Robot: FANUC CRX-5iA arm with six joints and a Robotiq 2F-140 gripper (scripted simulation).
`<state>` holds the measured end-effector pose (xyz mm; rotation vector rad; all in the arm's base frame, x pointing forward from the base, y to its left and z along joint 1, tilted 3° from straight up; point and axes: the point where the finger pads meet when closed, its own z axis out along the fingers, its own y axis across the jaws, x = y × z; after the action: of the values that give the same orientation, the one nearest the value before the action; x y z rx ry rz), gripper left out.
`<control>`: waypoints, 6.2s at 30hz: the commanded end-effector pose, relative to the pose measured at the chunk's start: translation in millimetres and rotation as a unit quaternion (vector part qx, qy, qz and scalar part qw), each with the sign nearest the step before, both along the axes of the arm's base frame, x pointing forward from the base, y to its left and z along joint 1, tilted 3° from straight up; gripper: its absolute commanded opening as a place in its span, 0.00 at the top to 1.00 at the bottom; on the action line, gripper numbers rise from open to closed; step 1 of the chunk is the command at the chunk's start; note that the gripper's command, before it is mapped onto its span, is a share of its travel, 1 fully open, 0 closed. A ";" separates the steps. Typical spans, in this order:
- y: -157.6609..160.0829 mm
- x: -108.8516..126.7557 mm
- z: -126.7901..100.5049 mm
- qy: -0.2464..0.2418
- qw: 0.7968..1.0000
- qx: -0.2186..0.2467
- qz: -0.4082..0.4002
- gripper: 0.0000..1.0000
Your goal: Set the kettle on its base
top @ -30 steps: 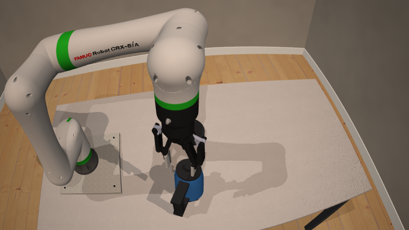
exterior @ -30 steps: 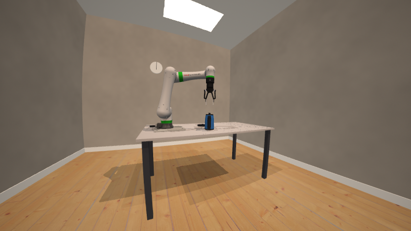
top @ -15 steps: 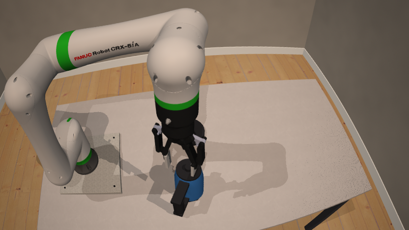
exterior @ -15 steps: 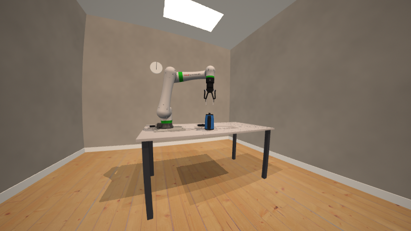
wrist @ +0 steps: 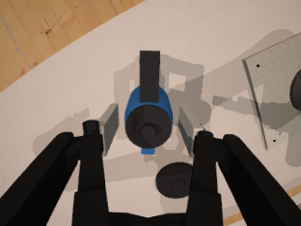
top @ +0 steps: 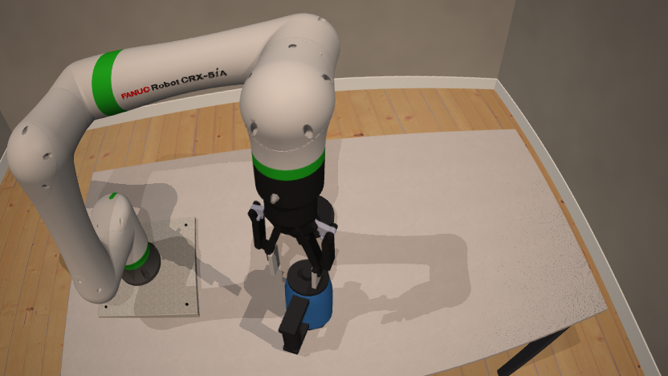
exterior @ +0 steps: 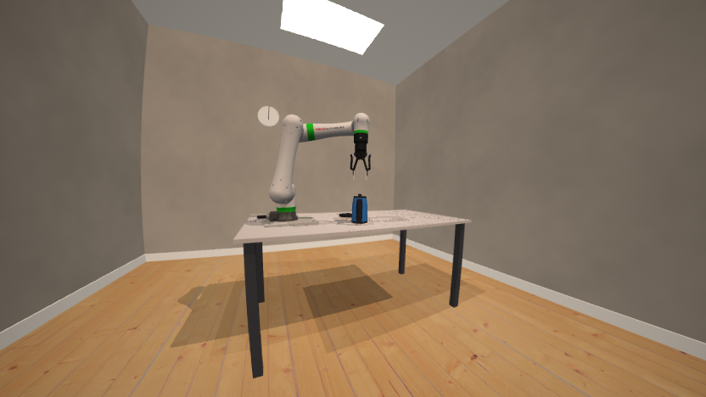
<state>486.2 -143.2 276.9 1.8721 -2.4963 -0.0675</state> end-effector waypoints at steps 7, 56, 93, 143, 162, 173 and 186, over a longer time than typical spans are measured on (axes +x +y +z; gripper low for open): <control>0.1 -0.2 -6.2 0.000 1.000 0.000 0.000 0.53; 2.4 -4.5 -110.2 0.000 1.000 0.000 0.000 0.53; 2.7 -5.0 -121.3 0.000 1.000 0.000 0.000 0.53; 3.5 -6.6 -159.2 0.000 1.000 0.000 0.000 0.53; 3.5 -6.6 -159.2 0.000 1.000 0.000 0.000 1.00; 3.5 -6.6 -159.2 0.000 1.000 0.000 0.000 1.00; 3.5 -6.6 -159.2 0.000 1.000 0.000 0.000 1.00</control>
<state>479.5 -139.7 117.6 1.8722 -2.4963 -0.0673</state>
